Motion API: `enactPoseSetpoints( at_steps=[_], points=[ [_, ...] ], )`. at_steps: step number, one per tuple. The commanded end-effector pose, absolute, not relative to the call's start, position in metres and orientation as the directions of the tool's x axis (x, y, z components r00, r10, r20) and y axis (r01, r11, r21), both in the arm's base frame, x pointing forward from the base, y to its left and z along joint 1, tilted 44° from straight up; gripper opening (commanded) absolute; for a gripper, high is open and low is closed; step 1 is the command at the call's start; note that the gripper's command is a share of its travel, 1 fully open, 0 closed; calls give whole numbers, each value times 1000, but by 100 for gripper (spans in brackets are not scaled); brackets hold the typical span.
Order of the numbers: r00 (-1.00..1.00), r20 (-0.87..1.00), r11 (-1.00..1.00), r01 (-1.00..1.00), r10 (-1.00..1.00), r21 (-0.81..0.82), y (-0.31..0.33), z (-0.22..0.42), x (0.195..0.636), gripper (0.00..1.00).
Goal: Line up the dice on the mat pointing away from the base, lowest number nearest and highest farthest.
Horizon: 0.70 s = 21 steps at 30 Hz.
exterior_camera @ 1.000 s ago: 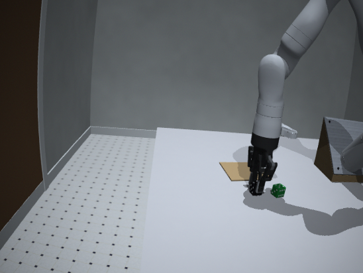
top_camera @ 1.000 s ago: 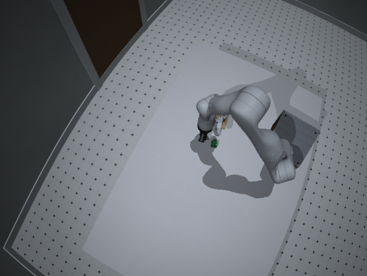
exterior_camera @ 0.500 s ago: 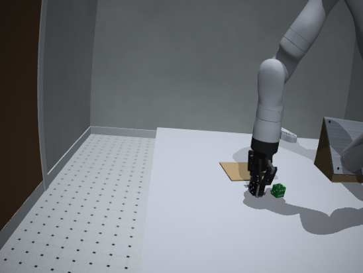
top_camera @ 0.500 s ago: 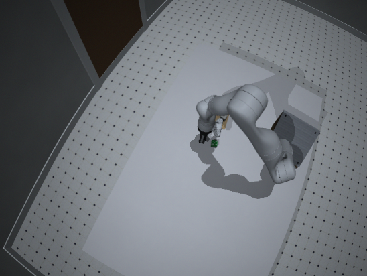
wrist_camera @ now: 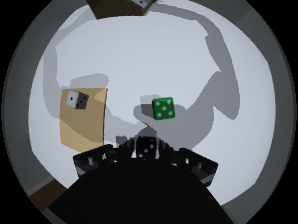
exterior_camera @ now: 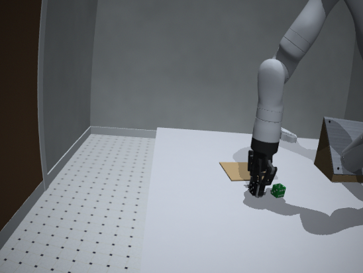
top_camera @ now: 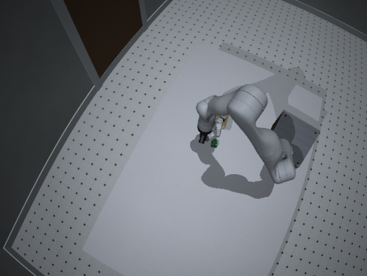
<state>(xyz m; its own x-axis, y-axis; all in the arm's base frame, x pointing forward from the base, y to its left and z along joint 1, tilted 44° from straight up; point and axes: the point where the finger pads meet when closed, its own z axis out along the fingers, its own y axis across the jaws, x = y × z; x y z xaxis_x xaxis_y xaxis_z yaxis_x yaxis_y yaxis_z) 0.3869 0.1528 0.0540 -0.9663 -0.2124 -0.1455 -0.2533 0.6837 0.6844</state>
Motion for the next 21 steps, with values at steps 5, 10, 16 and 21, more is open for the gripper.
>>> enactPoseSetpoints(
  at_steps=[5, 10, 16, 21],
  points=[
    [-966, -146, 684, -253, -211, 684, 152, 54, 387, 46],
    [-966, -146, 684, -253, -211, 684, 152, 54, 387, 46],
    [-966, -146, 684, -253, -211, 684, 152, 54, 387, 26],
    [-966, -146, 684, -253, -211, 684, 152, 54, 387, 26]
  ],
)
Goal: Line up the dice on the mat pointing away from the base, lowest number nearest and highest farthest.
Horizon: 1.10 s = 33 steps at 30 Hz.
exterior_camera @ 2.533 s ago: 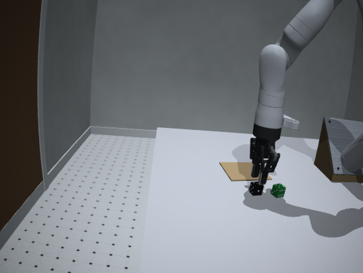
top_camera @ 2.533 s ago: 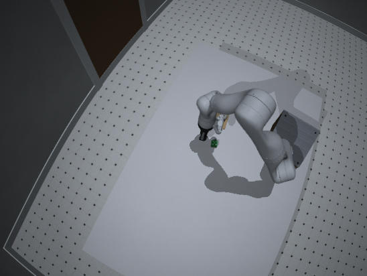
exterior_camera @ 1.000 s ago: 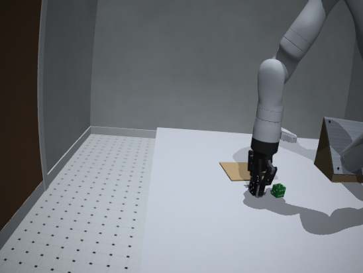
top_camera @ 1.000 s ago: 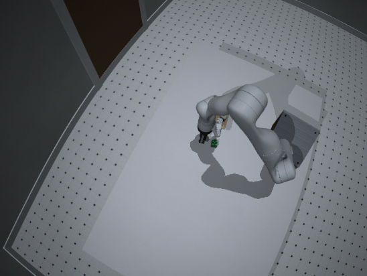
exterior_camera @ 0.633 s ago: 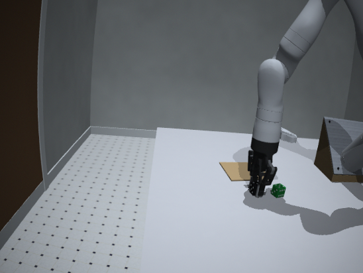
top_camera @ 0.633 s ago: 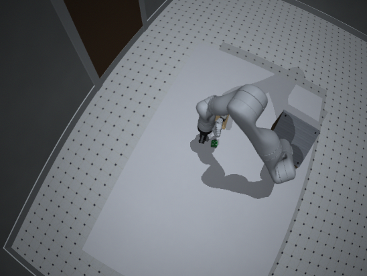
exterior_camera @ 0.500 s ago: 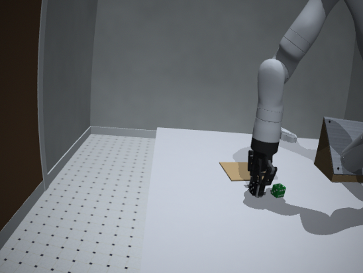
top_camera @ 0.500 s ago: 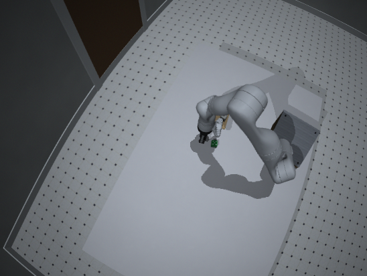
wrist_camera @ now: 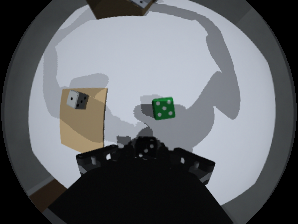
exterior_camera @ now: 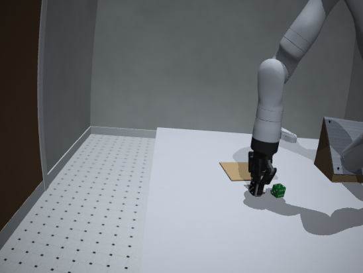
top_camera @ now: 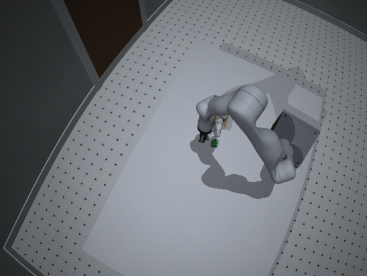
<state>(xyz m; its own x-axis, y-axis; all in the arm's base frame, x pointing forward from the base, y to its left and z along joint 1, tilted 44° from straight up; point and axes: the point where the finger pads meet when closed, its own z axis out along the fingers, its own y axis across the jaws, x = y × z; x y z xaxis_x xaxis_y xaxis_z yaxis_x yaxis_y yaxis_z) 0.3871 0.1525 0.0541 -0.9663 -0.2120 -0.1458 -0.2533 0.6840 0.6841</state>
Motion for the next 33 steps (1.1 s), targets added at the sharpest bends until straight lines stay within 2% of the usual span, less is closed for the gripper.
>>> enactPoseSetpoints(
  at_steps=[1, 33],
  points=[
    [-966, -146, 684, -253, -211, 684, 152, 54, 387, 26],
    [-966, -146, 684, -253, -211, 684, 150, 56, 388, 26]
  ],
)
